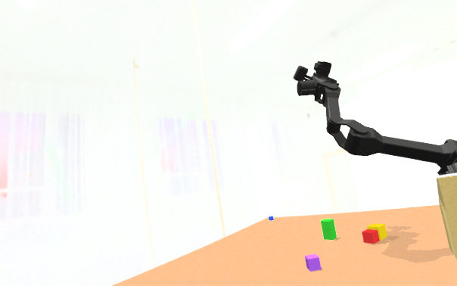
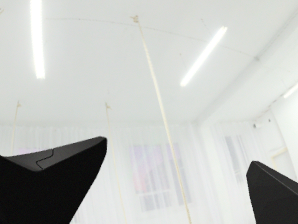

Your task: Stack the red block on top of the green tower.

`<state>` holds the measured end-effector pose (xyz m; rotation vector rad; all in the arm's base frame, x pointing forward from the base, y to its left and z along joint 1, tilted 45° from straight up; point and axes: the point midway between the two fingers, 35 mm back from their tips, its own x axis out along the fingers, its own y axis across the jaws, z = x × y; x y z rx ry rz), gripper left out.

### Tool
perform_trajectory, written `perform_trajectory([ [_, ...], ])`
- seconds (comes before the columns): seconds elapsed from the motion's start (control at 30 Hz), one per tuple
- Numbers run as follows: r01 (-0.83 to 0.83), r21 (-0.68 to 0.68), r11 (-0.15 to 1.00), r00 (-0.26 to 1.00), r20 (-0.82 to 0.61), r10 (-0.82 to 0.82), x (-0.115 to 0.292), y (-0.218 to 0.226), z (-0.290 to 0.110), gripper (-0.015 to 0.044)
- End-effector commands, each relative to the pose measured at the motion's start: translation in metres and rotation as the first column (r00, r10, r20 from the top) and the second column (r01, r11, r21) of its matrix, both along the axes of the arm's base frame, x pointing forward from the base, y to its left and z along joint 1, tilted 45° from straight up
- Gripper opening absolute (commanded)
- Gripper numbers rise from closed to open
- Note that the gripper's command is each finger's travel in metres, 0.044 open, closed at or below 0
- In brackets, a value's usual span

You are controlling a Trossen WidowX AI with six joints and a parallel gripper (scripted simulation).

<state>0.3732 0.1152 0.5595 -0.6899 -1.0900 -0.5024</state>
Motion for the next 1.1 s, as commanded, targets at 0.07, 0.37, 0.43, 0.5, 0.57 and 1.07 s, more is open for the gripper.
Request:
perform_trajectory([
  [0.07, -0.004, -0.008, 1.000, 0.999, 0.047, 0.004, -0.021, 0.009, 0.011, 0.0440],
  [0.37, -0.008, 0.012, 1.000, 0.953, 0.302, 0.004, -0.147, 0.029, 0.060, 0.0440],
  [0.43, -0.012, 0.033, 0.999, 0.936, 0.351, -0.001, -0.175, 0.026, 0.068, 0.0440],
  [0.5, -0.017, 0.060, 0.998, 0.918, 0.396, -0.009, -0.202, 0.021, 0.074, 0.0440],
  [0.57, -0.022, 0.091, 0.996, 0.899, 0.438, -0.020, -0.228, 0.013, 0.080, 0.0440],
  [1.07, -0.038, 0.462, 0.886, 0.760, 0.589, -0.274, -0.381, -0.108, 0.077, 0.0440],
])
